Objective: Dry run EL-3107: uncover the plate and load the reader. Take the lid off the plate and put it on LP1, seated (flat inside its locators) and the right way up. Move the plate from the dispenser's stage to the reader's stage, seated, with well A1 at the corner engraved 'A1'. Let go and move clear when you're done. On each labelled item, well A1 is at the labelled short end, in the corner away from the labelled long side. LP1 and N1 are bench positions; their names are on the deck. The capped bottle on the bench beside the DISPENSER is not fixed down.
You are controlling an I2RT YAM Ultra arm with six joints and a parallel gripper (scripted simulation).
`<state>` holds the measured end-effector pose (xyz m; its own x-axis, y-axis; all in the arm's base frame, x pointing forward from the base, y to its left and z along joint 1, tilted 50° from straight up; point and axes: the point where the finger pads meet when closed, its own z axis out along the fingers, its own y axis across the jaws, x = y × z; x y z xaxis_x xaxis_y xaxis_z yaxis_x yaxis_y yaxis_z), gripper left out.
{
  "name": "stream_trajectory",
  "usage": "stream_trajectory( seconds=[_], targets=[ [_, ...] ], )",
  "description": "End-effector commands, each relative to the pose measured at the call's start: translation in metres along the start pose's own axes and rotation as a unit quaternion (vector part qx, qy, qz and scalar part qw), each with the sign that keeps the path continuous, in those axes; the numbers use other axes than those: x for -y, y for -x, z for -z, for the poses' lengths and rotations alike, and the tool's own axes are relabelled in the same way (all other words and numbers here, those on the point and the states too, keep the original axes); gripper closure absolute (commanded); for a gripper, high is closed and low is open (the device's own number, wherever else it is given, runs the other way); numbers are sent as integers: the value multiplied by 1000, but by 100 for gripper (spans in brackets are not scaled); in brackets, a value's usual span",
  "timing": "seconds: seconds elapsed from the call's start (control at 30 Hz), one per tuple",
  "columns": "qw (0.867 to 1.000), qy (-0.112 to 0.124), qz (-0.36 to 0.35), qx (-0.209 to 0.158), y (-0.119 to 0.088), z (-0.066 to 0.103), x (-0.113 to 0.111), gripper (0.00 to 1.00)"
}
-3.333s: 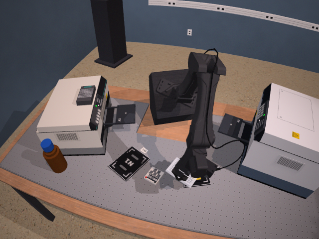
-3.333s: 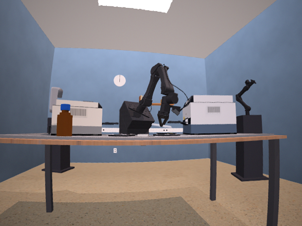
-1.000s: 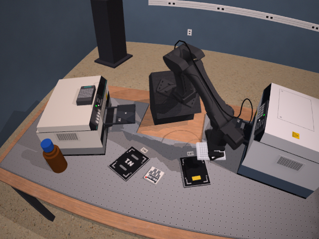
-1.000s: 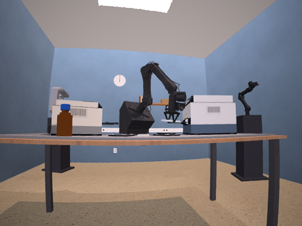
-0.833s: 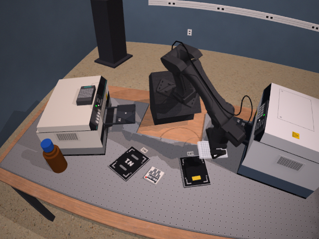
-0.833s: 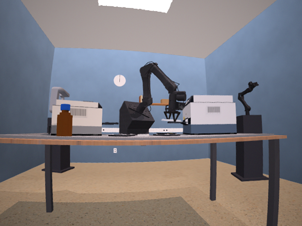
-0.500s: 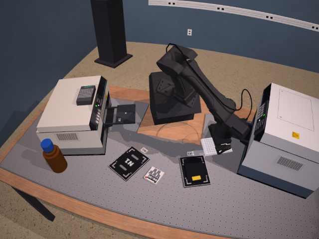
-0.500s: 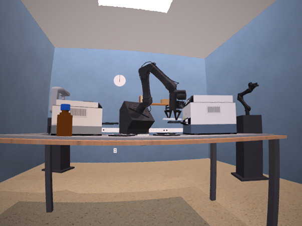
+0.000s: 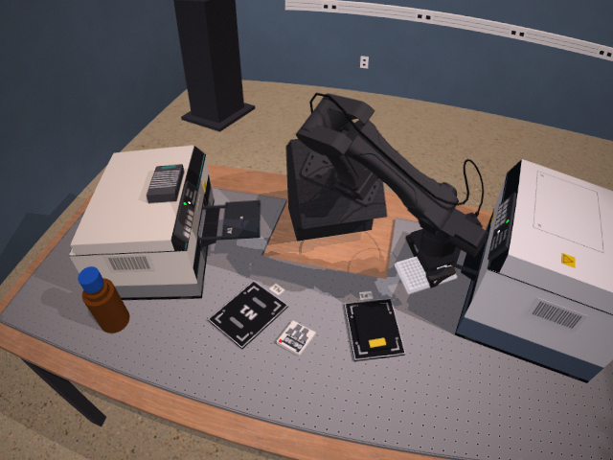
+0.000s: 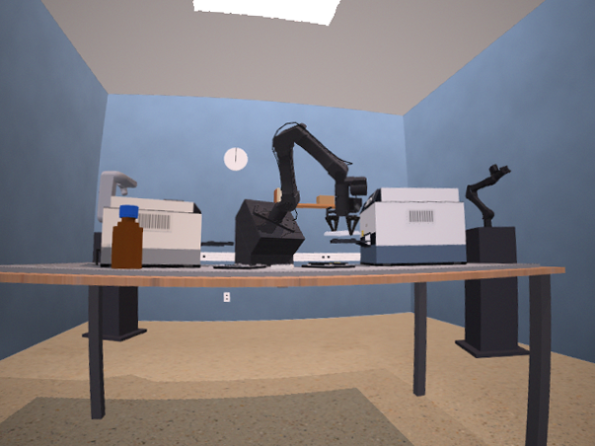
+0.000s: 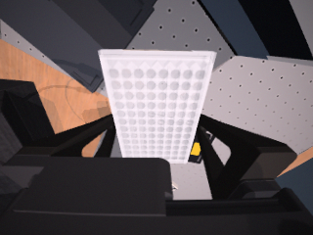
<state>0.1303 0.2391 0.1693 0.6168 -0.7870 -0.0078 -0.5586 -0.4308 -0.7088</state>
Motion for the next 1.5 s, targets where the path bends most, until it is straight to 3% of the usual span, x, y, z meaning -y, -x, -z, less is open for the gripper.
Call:
stream_trajectory(
  seconds=[0.0,0.13,0.2,0.23,0.3,0.43,0.5,0.67,0.73,0.93,1.2,1.23,1.47],
  targets=[
    [999,13,29,12,11,1,-8,14],
    [999,1,29,28,15,9,-3,14],
    [999,12,44,29,21,6,-8,14],
    [998,7,50,22,23,7,-4,14],
    [998,12,65,13,20,-3,-19,14],
    [996,11,87,7,22,-7,-28,14],
    [996,-1,89,18,32,-1,-18,14],
    [994,-1,105,21,33,2,-27,14],
    [991,17,129,10,35,-7,-41,14],
    [989,0,145,21,57,0,-35,14],
    [983,5,185,19,66,5,-46,14],
    [983,-3,184,25,68,9,-44,14],
    [971,5,237,15,74,0,-73,14]
  ],
)
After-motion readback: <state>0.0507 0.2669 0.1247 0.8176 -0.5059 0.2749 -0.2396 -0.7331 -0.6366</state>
